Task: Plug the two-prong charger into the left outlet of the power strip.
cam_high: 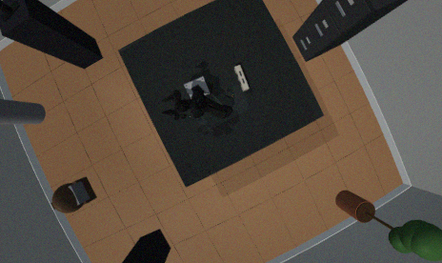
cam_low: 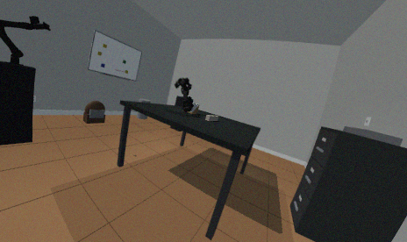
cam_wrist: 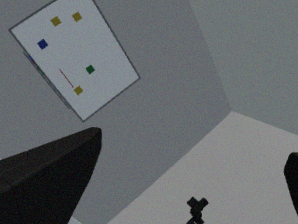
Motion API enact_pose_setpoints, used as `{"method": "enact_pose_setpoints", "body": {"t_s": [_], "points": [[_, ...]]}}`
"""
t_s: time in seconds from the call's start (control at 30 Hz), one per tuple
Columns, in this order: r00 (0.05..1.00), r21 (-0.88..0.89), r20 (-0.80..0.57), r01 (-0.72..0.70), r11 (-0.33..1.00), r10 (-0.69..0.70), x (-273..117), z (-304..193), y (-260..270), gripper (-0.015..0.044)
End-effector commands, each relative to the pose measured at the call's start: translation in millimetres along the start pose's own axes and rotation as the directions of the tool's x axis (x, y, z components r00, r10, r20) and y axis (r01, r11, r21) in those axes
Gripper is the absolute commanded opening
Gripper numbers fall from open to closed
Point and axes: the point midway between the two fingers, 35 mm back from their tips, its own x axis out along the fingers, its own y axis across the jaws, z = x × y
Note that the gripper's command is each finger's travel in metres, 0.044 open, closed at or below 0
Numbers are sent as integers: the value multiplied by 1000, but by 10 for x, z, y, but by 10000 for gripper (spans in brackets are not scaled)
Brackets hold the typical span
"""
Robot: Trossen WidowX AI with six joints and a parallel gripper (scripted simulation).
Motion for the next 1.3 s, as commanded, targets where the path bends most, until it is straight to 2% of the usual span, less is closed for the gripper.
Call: {"method": "enact_pose_setpoints", "body": {"t_s": [0.0, 0.03, 0.6, 0.93, 1.27], "points": [[1000, 1, -2, 3, 1000, -3, 1, -3, -7, 426], [1000, 4, -8, 12, 1000, -12, 4, -11, -26, 440], [928, 84, -203, 335, 938, -313, -39, -285, -704, 440], [825, 109, -308, 525, 844, -474, -185, -435, -1095, 440], [685, 116, -403, 697, 708, -608, -414, -570, -1455, 440]]}}
